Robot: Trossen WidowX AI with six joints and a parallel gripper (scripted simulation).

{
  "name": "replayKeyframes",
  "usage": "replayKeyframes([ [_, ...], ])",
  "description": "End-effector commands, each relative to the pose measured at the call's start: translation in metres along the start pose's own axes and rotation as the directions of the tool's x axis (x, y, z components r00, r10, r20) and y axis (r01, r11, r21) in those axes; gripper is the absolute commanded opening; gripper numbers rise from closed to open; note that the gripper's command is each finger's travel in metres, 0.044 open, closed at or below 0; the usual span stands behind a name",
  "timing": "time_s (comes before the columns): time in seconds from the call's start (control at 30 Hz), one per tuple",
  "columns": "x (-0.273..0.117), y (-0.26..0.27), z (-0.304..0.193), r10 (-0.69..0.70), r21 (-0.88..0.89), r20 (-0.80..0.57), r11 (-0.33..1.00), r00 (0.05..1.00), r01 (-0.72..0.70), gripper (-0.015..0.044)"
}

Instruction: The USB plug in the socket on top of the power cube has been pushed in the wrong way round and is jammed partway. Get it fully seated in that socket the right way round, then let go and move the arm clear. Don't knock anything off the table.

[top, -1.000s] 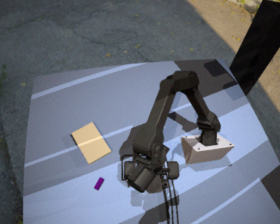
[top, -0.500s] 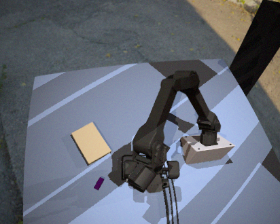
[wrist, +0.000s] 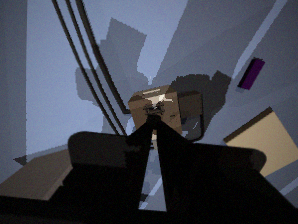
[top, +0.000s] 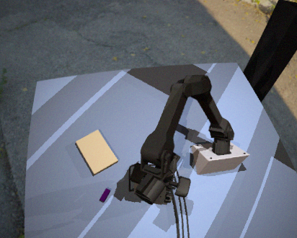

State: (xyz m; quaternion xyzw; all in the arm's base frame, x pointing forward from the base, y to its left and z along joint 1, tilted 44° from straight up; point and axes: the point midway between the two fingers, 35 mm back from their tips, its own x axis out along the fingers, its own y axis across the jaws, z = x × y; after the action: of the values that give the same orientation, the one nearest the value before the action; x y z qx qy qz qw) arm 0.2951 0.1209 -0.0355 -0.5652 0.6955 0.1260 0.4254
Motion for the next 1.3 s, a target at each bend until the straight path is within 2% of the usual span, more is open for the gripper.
replayKeyframes([
  [0.0, 0.0007, 0.0006, -0.0005, 0.001, 0.115, -0.002, 0.993, 1.0, -0.001, 0.0],
  [0.6, 0.0007, 0.0006, -0.0005, 0.001, 0.553, -0.002, 0.833, 1.0, 0.0, 0.0],
  [1.27, 0.0008, 0.0006, -0.0005, 0.001, 0.896, -0.002, 0.445, 1.0, 0.002, 0.0],
])
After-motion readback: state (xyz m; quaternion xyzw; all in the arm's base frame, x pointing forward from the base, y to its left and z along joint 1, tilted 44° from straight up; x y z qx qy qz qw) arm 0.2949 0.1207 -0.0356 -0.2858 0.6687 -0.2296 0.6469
